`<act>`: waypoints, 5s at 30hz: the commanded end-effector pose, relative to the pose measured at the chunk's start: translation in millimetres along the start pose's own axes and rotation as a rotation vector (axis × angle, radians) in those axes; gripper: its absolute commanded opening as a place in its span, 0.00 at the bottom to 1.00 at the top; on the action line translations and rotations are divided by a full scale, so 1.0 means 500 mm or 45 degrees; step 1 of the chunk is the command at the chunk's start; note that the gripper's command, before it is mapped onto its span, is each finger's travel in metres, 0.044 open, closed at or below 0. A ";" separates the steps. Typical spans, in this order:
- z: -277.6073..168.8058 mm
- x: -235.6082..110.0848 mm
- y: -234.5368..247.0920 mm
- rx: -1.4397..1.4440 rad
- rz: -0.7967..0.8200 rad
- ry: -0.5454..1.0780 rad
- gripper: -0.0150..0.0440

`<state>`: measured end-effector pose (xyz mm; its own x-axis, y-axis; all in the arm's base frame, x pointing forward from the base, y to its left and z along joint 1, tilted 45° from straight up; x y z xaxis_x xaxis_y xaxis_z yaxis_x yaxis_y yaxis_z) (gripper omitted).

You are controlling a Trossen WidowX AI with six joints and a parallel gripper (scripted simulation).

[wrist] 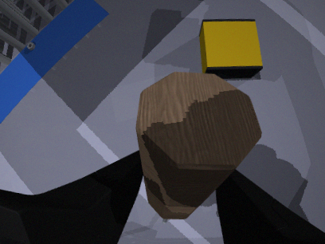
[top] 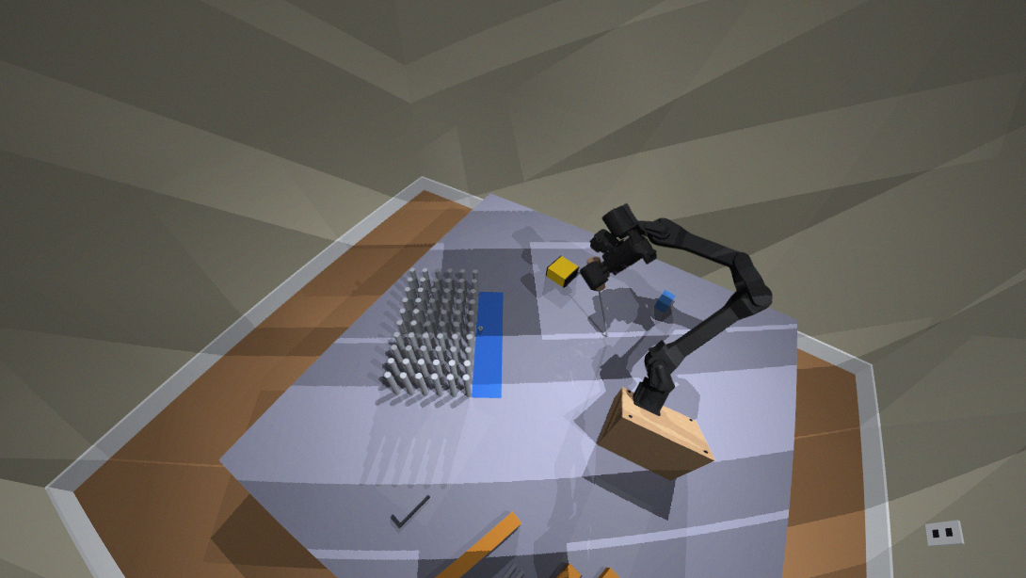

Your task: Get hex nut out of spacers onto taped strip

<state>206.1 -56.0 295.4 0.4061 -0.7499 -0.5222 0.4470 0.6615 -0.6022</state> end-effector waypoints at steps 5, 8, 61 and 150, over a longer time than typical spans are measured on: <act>-0.012 0.004 -0.018 -0.307 -0.101 0.053 0.25; -0.017 0.005 -0.025 -0.428 -0.136 0.080 0.25; -0.071 -0.002 -0.120 -2.201 -0.361 0.809 0.25; -0.088 0.105 -0.091 -2.155 -0.240 0.812 0.25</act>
<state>171.6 -124.8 271.2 -0.0615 -0.9634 -0.2608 -0.9186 0.1568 -0.3628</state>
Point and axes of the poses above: the point midway between the two fingers, 35 mm back from their tips, its own x axis out along the fingers, its own y axis across the jaws, z = x × y, the point moved 7 cm from there along -x, back along the fingers, and after that the axes turned 3 degrees about x, right-handed, at the moved point
